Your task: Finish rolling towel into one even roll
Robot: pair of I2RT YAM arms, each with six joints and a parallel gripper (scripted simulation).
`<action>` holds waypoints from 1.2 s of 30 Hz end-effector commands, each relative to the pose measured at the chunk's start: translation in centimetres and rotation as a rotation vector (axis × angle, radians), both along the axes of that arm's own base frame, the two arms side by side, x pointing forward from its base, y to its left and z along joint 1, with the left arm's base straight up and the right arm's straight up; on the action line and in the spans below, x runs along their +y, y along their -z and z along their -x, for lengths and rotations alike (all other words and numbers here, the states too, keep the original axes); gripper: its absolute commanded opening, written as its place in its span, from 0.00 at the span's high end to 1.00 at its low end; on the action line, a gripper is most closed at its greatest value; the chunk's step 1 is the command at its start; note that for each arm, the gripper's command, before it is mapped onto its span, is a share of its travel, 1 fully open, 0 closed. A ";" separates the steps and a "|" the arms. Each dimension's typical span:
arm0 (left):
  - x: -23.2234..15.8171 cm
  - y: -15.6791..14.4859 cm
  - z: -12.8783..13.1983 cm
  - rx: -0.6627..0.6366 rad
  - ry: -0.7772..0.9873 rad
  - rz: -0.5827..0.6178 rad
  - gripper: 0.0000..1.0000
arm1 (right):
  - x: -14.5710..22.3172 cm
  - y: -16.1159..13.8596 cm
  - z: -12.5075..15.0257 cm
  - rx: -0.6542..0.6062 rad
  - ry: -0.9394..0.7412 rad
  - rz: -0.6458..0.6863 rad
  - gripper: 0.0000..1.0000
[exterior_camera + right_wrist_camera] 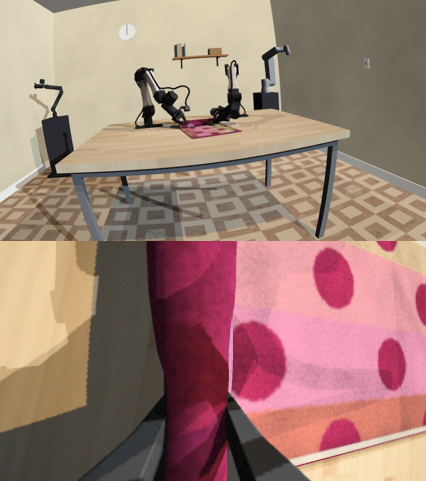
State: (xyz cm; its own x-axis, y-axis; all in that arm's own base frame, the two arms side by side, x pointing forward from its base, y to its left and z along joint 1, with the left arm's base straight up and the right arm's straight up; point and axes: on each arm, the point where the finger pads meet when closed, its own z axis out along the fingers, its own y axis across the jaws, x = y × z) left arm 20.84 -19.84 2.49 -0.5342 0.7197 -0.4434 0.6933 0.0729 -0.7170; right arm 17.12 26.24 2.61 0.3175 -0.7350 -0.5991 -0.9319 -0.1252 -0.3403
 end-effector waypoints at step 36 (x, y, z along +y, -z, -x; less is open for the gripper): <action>4.2 -4.3 -3.2 -0.014 0.011 -0.005 0.15 | 0.1 0.0 0.2 0.185 -0.003 0.027 0.80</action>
State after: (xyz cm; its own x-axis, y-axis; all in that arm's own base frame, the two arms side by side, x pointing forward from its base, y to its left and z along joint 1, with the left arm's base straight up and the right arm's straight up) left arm 23.97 -16.79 5.75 -0.5432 0.7029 -0.4592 0.7108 0.0939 -0.6971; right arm 17.09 26.33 2.52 0.2623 -0.7392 -0.6204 -0.9593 -0.1298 -0.2509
